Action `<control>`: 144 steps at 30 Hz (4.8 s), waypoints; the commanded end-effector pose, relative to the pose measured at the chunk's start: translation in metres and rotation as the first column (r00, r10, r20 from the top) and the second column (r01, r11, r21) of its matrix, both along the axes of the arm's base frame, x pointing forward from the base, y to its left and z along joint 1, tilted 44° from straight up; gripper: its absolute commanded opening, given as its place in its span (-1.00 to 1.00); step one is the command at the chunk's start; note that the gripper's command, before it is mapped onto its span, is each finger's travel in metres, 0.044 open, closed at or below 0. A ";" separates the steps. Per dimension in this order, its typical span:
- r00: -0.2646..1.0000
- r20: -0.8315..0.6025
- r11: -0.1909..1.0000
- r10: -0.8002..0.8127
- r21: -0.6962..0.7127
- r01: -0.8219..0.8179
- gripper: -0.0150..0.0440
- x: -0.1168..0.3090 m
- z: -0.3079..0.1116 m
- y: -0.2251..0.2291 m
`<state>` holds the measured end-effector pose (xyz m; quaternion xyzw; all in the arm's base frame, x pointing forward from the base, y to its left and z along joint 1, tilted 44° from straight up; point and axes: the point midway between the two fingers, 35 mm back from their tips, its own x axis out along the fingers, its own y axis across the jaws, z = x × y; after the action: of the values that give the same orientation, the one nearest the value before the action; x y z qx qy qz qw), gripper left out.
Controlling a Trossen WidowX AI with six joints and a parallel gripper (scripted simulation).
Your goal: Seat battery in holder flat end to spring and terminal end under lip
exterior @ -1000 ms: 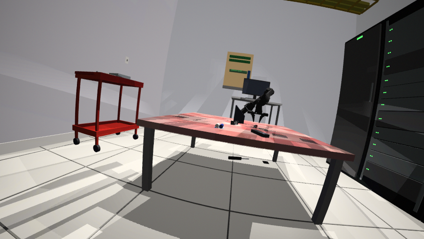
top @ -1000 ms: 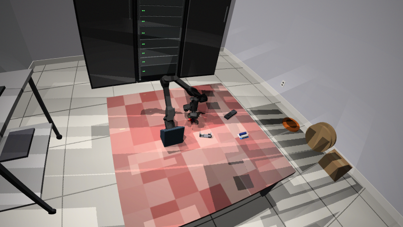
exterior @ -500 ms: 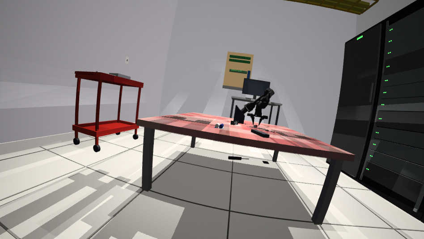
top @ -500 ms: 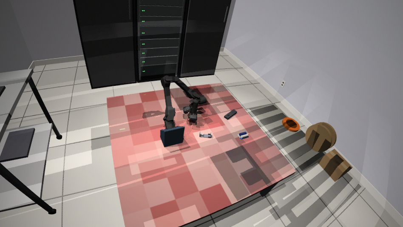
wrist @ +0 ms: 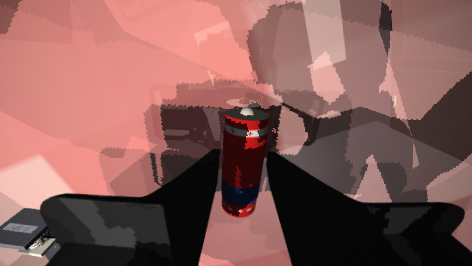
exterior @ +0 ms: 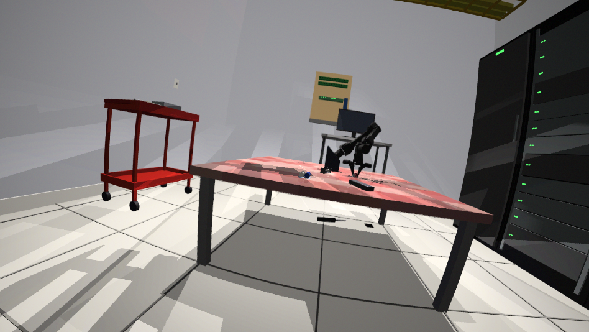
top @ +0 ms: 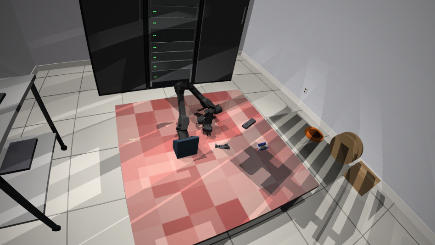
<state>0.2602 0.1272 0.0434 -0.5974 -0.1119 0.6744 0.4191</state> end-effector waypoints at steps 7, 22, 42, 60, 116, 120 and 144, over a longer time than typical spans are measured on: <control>1.000 -0.002 1.000 -0.003 -0.005 0.003 -0.22 0.000 -0.001 0.000; 1.000 -0.009 1.000 -0.011 -0.007 0.011 -0.22 -0.002 0.034 -0.036; 0.332 -0.662 0.641 -0.672 -0.295 0.709 -0.22 0.027 -0.006 -0.098; -0.703 -0.551 0.083 -0.450 -0.810 0.581 -0.22 0.034 -0.049 -0.158; -0.933 -0.251 -0.237 0.258 -0.953 0.191 -0.22 0.036 -0.117 -0.174; -0.926 -0.266 -0.253 0.267 -0.947 0.199 -0.22 0.035 -0.119 -0.173; -0.874 -0.361 -0.341 0.325 -0.907 0.248 -0.22 0.031 -0.126 -0.164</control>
<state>0.2917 -0.0384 -0.0827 -0.4206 -0.5472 0.0233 -0.7233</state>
